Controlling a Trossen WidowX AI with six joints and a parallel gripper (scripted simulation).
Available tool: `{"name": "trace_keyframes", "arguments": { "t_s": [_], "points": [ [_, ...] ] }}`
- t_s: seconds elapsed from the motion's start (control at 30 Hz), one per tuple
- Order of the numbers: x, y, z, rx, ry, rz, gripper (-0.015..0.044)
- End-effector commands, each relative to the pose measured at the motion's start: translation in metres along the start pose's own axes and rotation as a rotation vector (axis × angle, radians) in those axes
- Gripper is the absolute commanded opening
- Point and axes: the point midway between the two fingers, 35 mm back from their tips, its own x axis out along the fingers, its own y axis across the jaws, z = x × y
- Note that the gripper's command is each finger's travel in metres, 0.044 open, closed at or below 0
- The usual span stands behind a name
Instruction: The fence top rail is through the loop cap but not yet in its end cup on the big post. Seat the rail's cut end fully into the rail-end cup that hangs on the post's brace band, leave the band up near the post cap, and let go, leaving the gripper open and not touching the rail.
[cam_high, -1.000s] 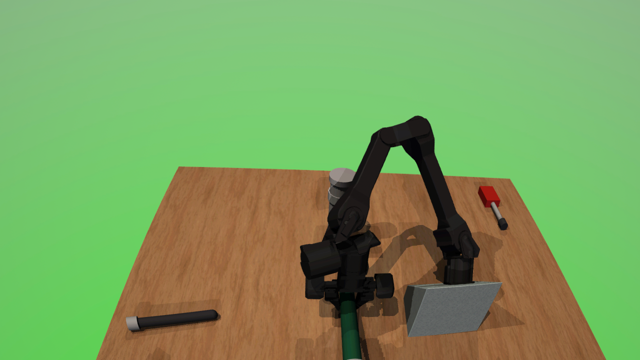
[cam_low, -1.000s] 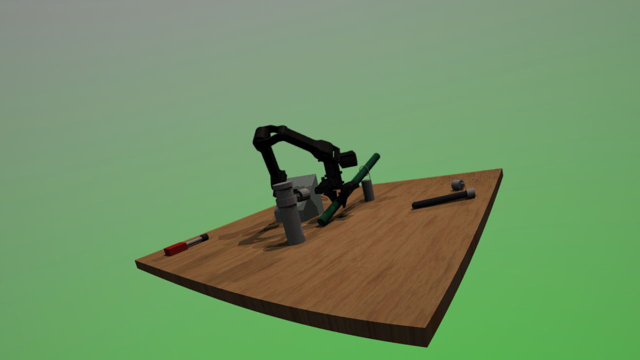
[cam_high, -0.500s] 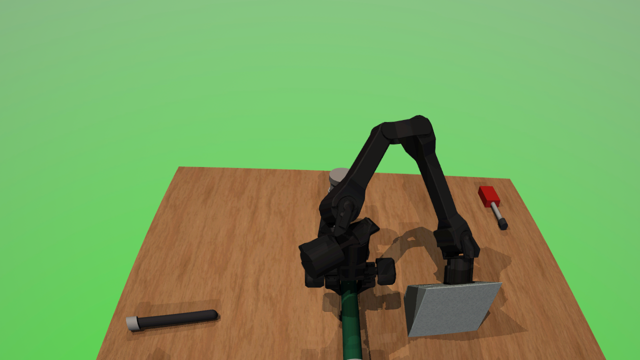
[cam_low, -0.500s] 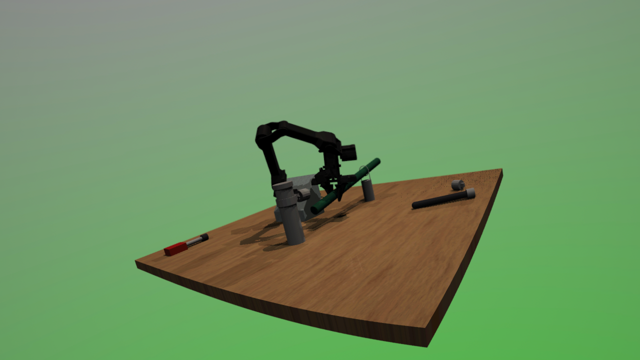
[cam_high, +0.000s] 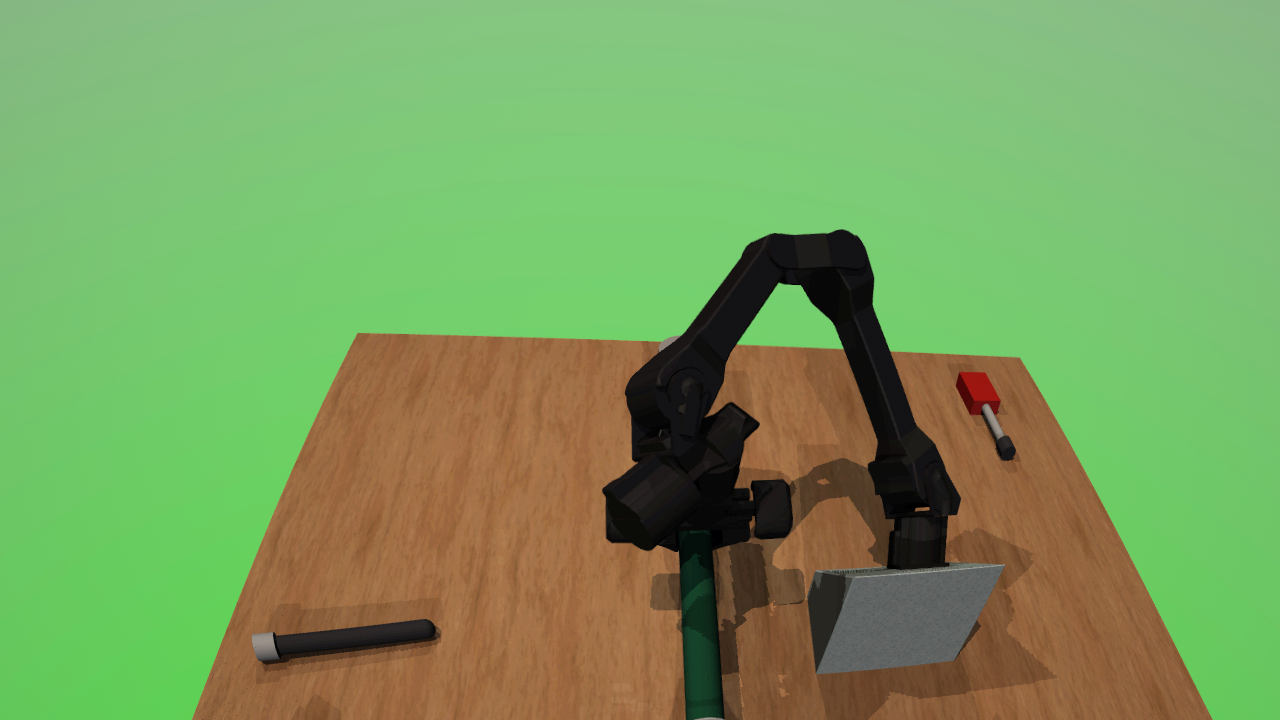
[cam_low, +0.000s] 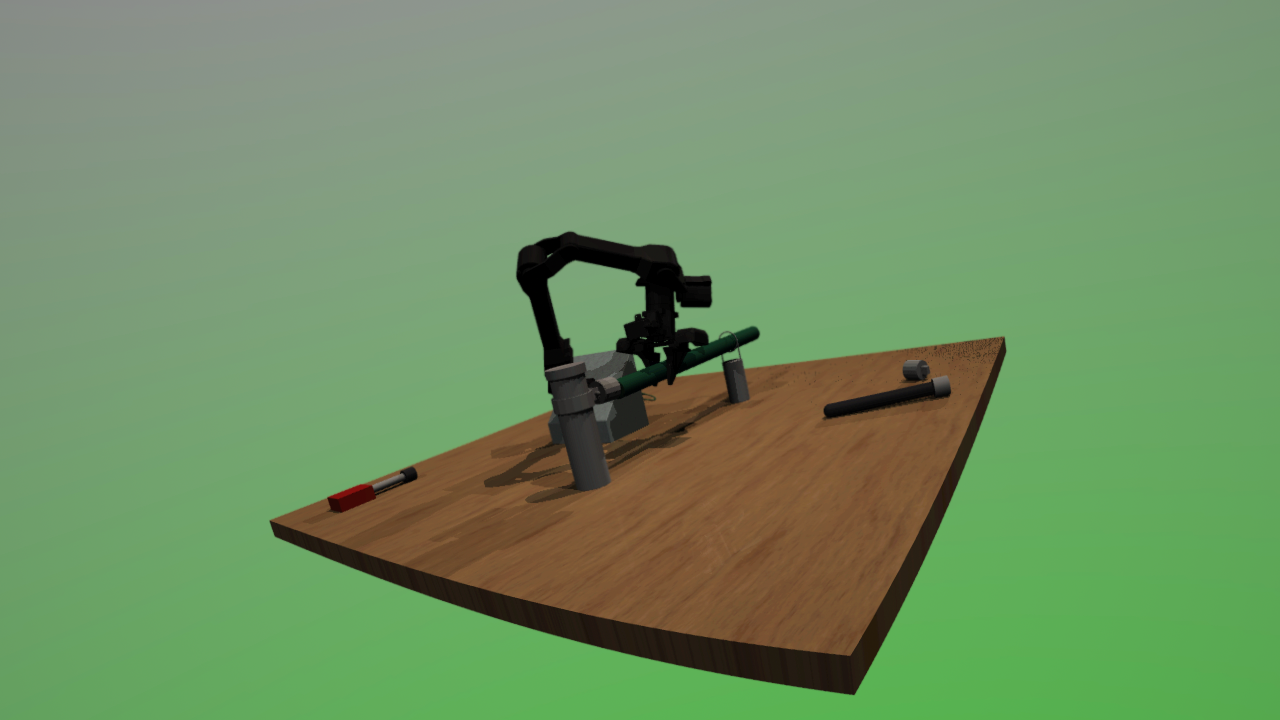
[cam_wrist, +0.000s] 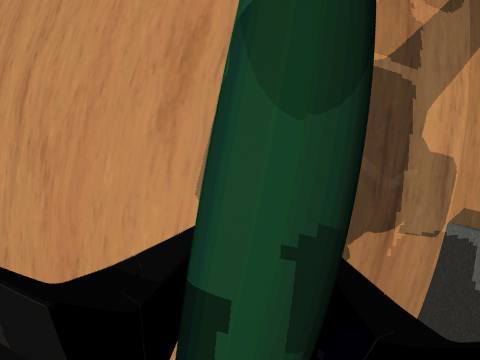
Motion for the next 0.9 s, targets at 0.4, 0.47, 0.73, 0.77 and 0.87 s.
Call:
{"name": "trace_keyframes", "arguments": {
  "t_s": [0.4, 0.47, 0.73, 0.77, 0.87],
  "points": [
    [0.0004, 0.0001, -0.0002, 0.0, 0.002, 0.0, 0.0],
    [-0.0001, 0.0004, 0.0, 0.0, 0.002, 0.0, 0.0],
    [-0.0038, 0.0034, 0.0019, 0.0, 0.002, 0.0, 0.0],
    [-0.0043, 0.0039, 0.0022, 0.0, 0.002, 0.0, 0.0],
    [-0.0056, 0.0053, 0.0027, 0.0, 0.003, 0.0, 0.0]
  ]
}}
